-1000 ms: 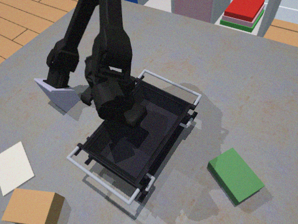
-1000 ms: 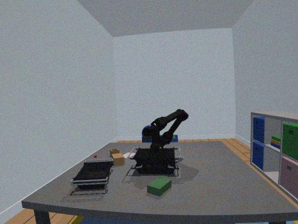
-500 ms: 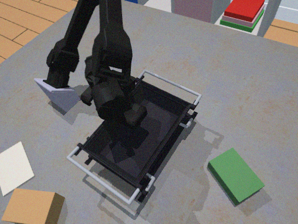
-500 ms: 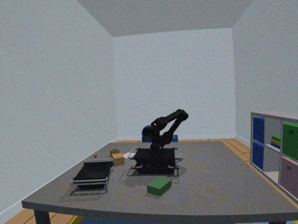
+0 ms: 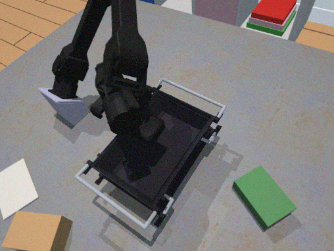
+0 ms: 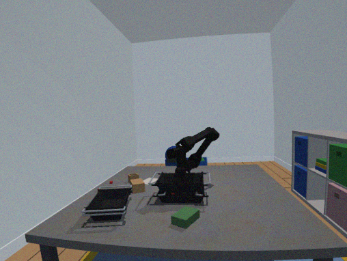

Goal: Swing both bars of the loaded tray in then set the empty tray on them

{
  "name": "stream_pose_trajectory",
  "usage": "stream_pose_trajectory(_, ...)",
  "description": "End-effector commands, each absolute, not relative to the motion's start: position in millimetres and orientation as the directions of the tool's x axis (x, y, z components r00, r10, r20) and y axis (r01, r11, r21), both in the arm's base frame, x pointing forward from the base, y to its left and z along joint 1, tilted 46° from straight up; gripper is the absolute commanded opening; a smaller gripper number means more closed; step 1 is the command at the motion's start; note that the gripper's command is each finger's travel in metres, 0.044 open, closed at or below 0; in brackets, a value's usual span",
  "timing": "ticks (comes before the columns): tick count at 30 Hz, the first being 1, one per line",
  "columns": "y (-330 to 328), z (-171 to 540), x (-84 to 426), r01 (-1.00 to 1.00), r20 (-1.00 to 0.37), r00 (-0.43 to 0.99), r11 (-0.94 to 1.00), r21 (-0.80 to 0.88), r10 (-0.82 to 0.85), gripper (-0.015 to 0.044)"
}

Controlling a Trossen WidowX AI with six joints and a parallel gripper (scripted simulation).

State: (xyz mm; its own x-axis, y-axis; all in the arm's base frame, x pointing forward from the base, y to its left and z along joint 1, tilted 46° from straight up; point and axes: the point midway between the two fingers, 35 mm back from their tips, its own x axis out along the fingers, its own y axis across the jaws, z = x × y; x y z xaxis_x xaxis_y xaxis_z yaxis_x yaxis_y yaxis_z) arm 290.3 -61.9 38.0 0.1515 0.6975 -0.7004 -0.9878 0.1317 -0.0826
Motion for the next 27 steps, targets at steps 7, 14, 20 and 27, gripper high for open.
stream_pose_trajectory(7, -55.7, 36.1, 287.7, -0.992, -0.704, 0.125, 0.108, -0.069, 0.699, 0.0205)
stream_pose_trajectory(14, -55.7, 36.1, 287.7, -0.992, -0.704, 0.125, 0.108, -0.069, 0.699, 0.0308)
stream_pose_trajectory(20, -55.7, 36.1, 287.7, -0.992, -0.704, 0.125, 0.108, -0.069, 0.699, 0.0396)
stream_pose_trajectory(27, -56.0, 36.4, 288.3, -0.991, -0.703, 0.128, 0.112, -0.070, 0.700, 0.0440)
